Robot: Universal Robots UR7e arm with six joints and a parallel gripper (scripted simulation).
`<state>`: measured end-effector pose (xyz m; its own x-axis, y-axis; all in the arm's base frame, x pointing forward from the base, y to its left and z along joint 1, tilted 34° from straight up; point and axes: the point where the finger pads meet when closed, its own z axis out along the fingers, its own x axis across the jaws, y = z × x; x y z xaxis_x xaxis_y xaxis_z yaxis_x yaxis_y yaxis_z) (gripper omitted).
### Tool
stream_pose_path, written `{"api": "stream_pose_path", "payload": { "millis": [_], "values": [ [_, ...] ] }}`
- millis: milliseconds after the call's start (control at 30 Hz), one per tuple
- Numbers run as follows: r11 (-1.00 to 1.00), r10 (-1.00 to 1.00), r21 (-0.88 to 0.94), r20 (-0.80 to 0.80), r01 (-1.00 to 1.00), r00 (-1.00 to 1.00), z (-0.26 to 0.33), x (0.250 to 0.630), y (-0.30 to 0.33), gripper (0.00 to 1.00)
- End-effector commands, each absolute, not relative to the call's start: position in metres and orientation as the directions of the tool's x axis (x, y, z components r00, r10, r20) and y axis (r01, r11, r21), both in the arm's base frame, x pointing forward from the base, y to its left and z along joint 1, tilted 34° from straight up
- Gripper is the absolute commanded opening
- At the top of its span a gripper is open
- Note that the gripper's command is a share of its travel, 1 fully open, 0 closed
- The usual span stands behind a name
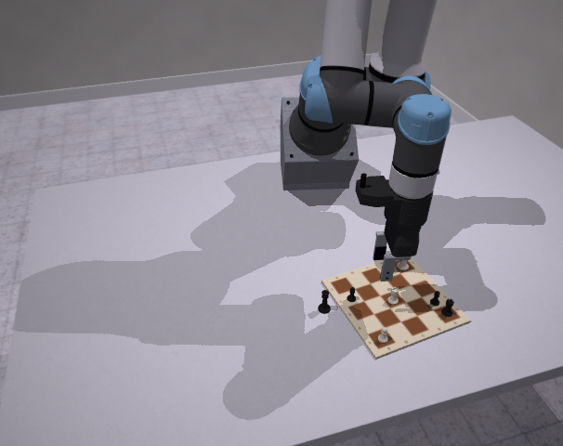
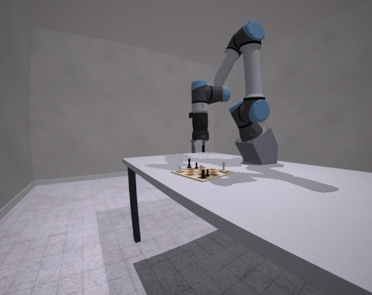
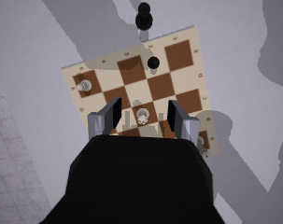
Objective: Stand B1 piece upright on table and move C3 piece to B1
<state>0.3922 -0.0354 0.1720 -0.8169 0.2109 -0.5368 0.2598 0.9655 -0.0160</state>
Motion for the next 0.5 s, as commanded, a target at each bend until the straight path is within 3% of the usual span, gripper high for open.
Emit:
{"api": "stream_pose_path", "payload": {
  "millis": [0, 33, 467],
  "values": [
    [0.988, 0.016, -0.124, -0.527, 0.095, -0.850, 0.172, 0.395, -0.027, 1.00],
    [0.983, -0.101, -0.186, -0.511, -0.005, -0.854, 0.172, 0.395, -0.024, 1.00],
    [0.833, -0.530, -0.403, -0.383, -0.380, -0.756, 0.173, 0.399, -0.005, 1.00]
  ]
}}
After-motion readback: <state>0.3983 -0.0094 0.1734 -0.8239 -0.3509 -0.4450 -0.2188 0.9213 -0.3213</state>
